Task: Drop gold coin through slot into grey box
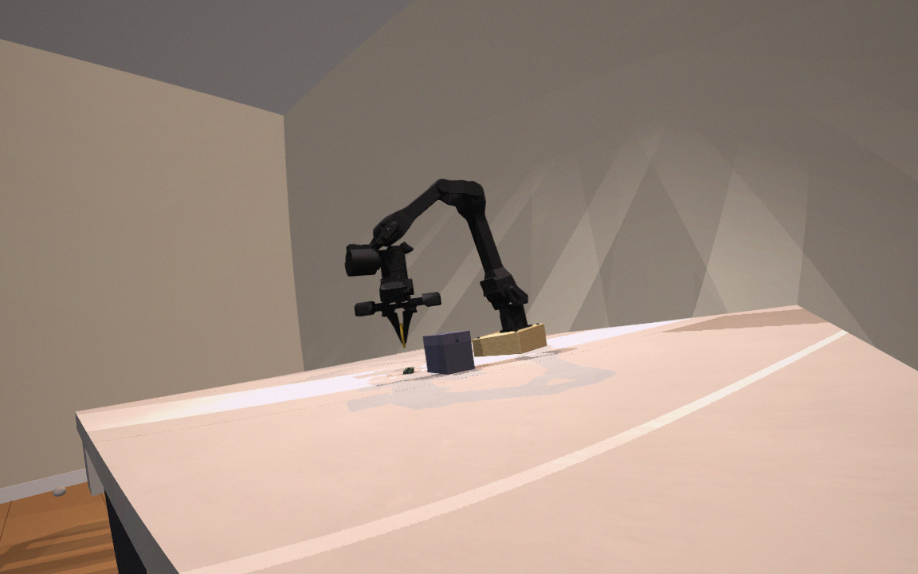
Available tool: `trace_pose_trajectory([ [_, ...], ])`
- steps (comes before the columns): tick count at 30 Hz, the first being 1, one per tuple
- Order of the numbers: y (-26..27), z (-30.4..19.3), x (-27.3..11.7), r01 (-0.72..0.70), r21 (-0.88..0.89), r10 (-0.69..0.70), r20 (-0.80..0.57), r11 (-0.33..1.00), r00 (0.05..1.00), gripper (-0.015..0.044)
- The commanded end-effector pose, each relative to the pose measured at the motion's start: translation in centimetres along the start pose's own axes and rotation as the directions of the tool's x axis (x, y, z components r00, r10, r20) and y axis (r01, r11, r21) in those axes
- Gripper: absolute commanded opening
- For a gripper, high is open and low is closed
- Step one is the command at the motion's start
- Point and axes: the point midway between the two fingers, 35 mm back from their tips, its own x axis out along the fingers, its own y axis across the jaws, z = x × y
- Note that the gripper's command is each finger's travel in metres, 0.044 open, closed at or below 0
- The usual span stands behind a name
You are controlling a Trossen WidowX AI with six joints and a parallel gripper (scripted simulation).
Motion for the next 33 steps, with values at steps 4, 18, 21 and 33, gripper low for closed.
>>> trace_pose_trajectory([
  [4, 0.0, 0.0, -2.2, 0.006, 0.003, -0.006, 0.004, 1.000, 1.000, 0.0000],
  [18, 0.5, -0.2, -4.1, 0.009, -0.112, -0.008, 0.004, 0.994, 1.000, 0.0000],
  [21, 0.8, -0.3, -4.1, 0.009, -0.212, -0.008, 0.004, 0.977, 1.000, 0.0000],
  [33, 1.4, -0.5, -4.2, 0.008, -0.417, -0.008, 0.003, 0.909, 1.000, 0.0000],
])
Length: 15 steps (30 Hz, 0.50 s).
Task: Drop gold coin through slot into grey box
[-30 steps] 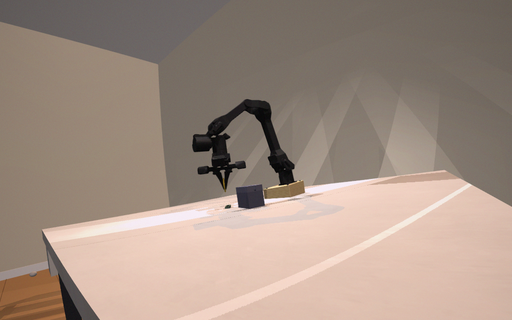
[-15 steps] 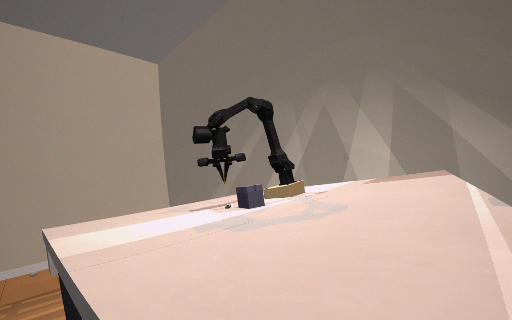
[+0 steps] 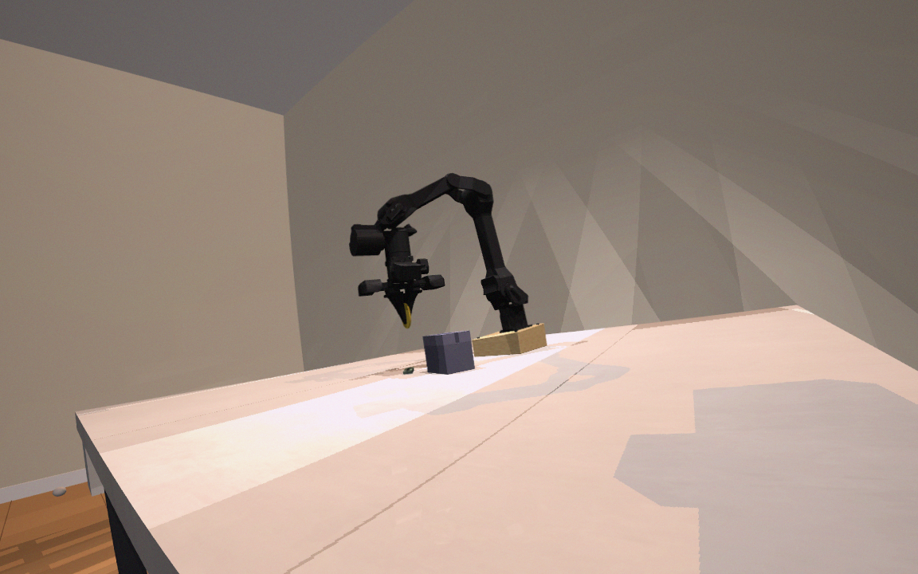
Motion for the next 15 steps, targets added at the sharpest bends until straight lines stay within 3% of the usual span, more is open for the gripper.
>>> trace_pose_trajectory([
  [1, 0.2, 0.0, 0.0, -0.002, -0.032, 0.002, -0.002, 0.999, 1.000, 0.0000],
  [15, 0.8, 3.2, 0.0, -0.004, -0.032, 0.004, 0.002, 0.999, 1.000, 0.0000],
])
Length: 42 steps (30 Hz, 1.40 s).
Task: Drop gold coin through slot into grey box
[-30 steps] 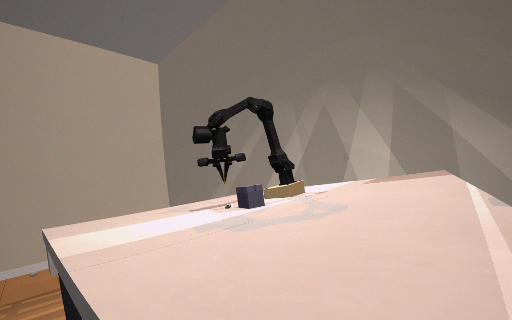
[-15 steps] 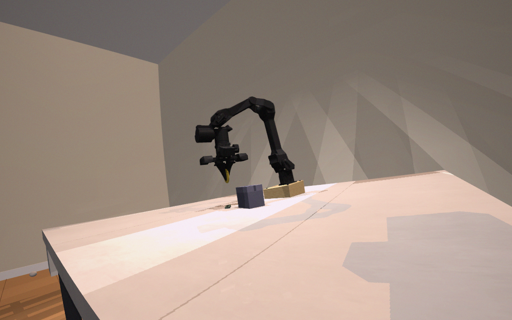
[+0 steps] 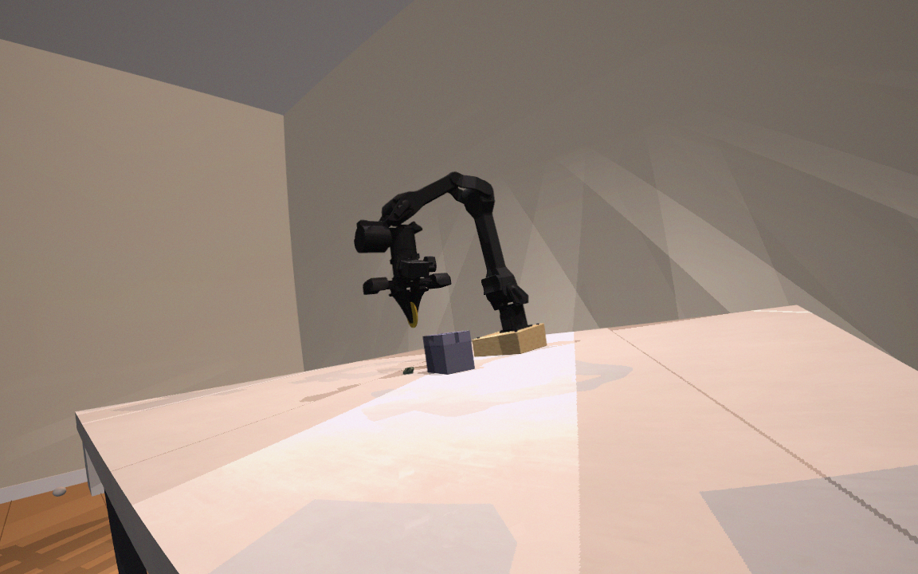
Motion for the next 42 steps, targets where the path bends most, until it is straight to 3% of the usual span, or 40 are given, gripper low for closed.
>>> trace_pose_trajectory([
  [1, 0.3, 1.1, 0.0, -0.001, 0.002, 0.001, -0.004, 1.000, 1.000, 0.0000],
  [31, 3.1, 8.4, 0.0, -0.003, 0.002, 0.003, 0.002, 1.000, 1.000, 0.0000],
  [42, 2.9, 8.1, 0.0, -0.007, -0.002, 0.007, 0.006, 1.000, 1.000, 0.0000],
])
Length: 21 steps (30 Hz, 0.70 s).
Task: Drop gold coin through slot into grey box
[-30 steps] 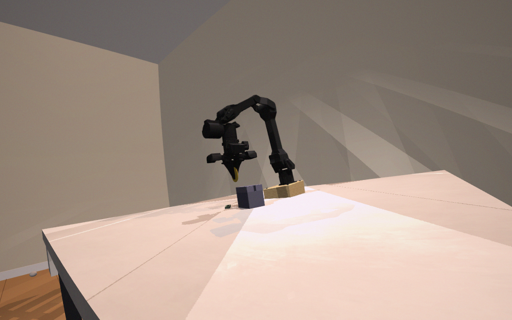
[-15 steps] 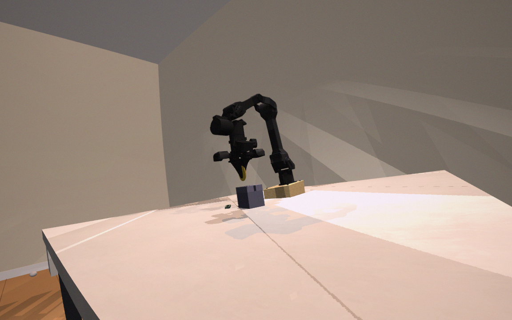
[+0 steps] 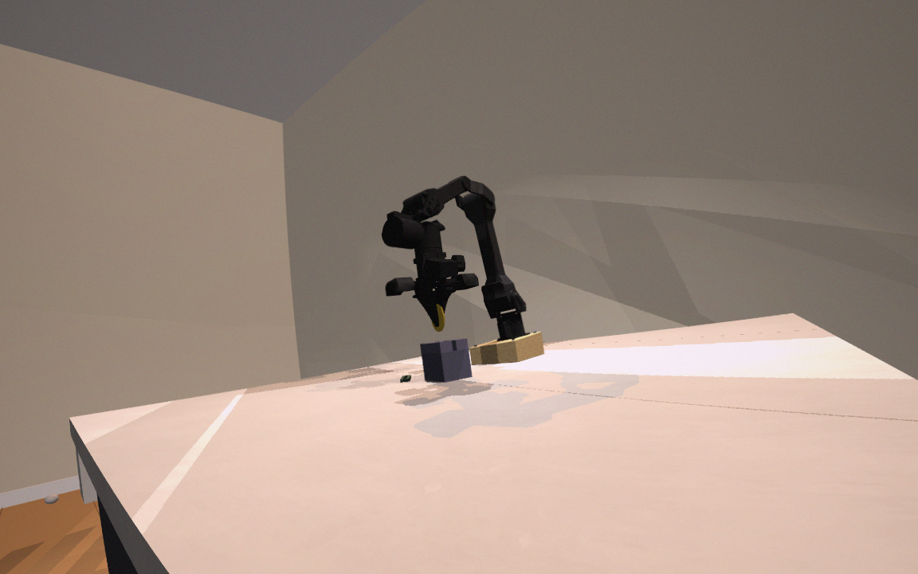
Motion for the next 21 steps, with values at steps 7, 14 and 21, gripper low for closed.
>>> trace_pose_trajectory([
  [7, 0.06, 0.16, -0.02, 0.000, -0.004, 0.000, 0.002, 1.000, 1.000, 0.0000],
  [14, 0.29, 0.50, -0.03, 0.000, 0.004, 0.000, 0.002, 1.000, 1.000, 0.0000],
  [21, 0.17, 0.37, -0.02, 0.000, -0.001, 0.000, 0.002, 1.000, 1.000, 0.0000],
])
